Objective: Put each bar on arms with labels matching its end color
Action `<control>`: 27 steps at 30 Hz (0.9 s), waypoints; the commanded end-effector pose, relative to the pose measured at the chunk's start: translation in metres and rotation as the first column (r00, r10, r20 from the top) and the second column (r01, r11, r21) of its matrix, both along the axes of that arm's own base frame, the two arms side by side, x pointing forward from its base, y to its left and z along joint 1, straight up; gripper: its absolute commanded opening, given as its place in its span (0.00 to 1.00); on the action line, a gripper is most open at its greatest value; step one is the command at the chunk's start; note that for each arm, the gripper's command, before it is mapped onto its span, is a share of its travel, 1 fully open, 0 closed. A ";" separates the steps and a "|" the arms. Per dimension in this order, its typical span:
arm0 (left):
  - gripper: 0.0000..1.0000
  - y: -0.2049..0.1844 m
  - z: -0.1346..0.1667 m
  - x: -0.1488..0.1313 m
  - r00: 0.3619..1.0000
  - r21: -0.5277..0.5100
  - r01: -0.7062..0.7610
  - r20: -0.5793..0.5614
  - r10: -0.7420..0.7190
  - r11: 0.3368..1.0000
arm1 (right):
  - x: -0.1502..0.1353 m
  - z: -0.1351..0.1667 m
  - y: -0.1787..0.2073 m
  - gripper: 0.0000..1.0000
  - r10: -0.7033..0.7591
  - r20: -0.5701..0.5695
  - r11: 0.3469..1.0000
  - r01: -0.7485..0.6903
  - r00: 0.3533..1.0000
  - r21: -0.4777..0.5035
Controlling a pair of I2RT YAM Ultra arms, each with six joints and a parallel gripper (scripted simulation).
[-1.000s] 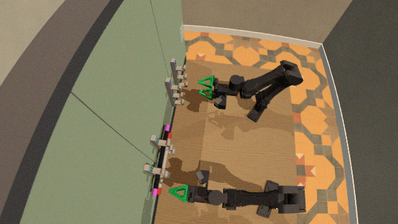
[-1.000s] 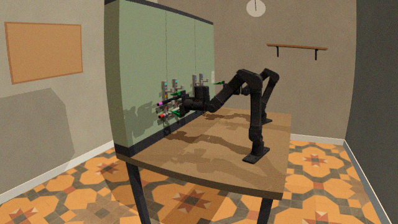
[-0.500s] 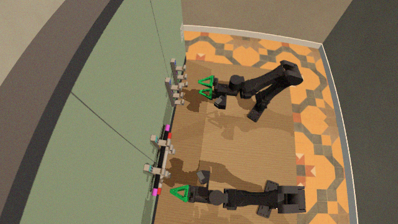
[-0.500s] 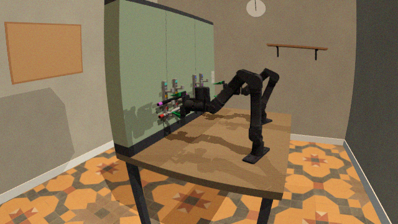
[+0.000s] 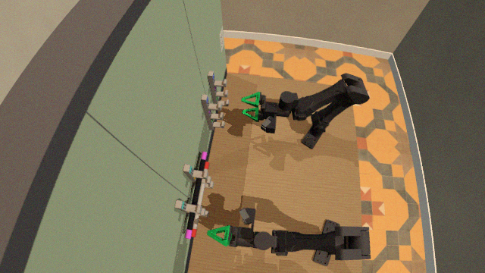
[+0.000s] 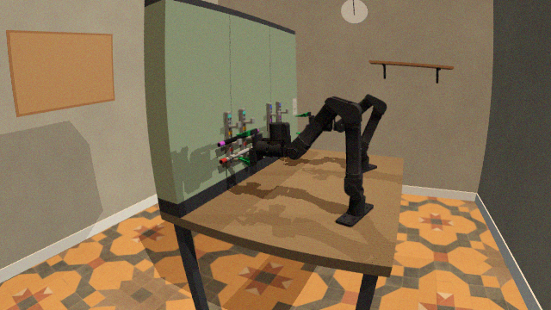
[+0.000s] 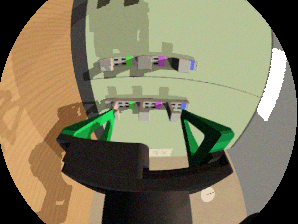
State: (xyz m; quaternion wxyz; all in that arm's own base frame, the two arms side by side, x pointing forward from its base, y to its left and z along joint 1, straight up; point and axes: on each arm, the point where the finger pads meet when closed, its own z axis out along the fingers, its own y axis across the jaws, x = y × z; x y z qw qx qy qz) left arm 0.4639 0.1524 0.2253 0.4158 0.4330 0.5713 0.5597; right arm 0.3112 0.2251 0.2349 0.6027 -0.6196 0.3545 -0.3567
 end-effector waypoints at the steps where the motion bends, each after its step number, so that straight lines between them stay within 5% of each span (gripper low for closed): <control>1: 1.00 0.004 0.010 0.006 1.000 -0.001 -0.001 0.030 0.001 1.000 | -0.002 0.007 -0.005 1.00 -0.002 0.009 1.000 0.002 1.000 0.022; 27: 1.00 0.013 0.019 0.037 1.000 -0.001 -0.001 0.030 0.001 1.000 | -0.002 0.007 -0.005 1.00 -0.002 0.009 1.000 0.002 1.000 0.022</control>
